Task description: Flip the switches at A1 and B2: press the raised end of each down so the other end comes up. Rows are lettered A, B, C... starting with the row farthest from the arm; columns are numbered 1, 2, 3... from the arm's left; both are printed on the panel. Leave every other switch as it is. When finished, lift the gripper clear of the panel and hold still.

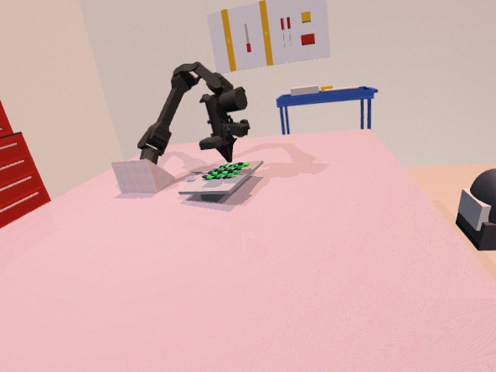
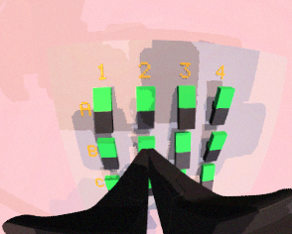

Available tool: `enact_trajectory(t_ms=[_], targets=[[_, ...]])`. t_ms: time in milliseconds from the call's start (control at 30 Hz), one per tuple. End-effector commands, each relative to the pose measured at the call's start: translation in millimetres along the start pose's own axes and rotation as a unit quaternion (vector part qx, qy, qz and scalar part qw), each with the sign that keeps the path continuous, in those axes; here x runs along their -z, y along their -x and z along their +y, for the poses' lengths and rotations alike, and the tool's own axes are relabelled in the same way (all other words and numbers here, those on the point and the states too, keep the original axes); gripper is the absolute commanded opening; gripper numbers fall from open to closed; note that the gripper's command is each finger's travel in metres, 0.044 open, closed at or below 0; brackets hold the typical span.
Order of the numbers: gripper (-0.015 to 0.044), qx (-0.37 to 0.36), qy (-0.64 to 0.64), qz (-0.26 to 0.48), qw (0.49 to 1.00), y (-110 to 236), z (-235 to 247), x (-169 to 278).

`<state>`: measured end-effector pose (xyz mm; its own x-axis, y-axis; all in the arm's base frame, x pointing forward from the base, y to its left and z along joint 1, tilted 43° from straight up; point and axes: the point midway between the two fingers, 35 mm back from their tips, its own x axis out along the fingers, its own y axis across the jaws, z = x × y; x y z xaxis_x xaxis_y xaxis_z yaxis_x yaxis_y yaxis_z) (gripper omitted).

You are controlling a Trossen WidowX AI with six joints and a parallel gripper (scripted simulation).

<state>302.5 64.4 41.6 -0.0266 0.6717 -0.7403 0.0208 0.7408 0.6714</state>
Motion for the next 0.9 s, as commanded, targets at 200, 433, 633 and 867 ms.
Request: enact_trajectory(t_ms=[200, 433, 633, 867], targets=[[0.0, -0.003, -0.006, 0.007, 1.0, -13.3, -0.7, 3.3], [0.0, -0.003, -0.006, 0.007, 1.0, -13.3, -0.7, 3.3], [0.0, -0.003, -0.006, 0.007, 1.0, -13.3, -0.7, 3.3], [0.0, -0.003, -0.006, 0.007, 1.0, -13.3, -0.7, 3.3]])
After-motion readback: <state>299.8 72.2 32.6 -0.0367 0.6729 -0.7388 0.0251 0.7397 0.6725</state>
